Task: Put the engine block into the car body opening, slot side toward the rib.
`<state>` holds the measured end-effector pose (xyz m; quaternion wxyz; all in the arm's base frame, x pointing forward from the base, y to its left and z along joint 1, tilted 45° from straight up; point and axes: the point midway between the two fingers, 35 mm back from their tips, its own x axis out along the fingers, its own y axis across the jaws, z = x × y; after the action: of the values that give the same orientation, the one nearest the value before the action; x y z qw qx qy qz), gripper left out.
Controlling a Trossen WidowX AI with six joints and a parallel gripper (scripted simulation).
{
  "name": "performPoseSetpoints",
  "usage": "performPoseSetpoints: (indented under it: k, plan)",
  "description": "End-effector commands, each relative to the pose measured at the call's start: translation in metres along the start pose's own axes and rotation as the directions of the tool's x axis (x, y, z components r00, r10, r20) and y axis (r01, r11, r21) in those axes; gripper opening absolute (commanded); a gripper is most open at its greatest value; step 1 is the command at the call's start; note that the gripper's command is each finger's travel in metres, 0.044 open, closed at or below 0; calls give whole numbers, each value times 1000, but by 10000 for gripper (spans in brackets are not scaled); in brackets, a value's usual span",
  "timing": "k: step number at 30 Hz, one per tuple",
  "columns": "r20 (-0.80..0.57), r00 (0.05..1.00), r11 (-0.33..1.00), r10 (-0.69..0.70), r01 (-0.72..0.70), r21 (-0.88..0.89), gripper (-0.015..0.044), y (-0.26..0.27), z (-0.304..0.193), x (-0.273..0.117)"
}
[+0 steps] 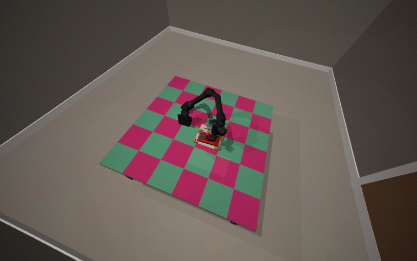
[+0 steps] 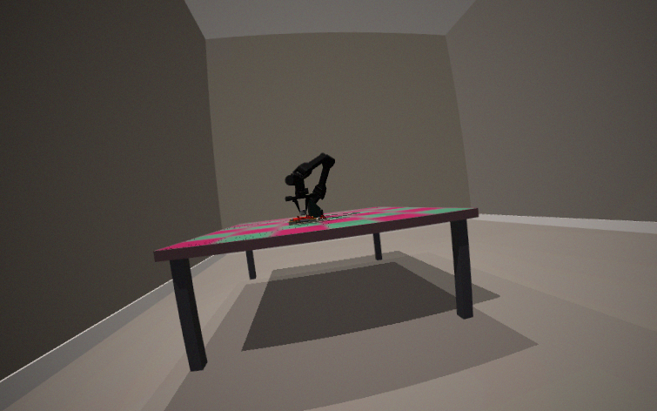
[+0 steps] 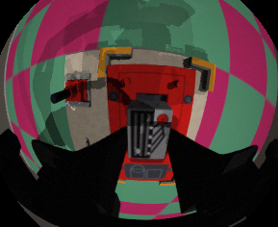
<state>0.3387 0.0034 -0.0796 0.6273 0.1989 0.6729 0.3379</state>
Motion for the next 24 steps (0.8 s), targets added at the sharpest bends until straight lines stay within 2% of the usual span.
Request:
performPoseSetpoints:
  k: [1, 4, 24]
  plan:
    - [7, 1000, 1000, -7, 7, -14, 79, -3, 2, -2]
    - [7, 1000, 1000, -7, 7, -16, 157, -3, 2, -2]
    - [7, 1000, 1000, -7, 7, -4, 159, -3, 1, -1]
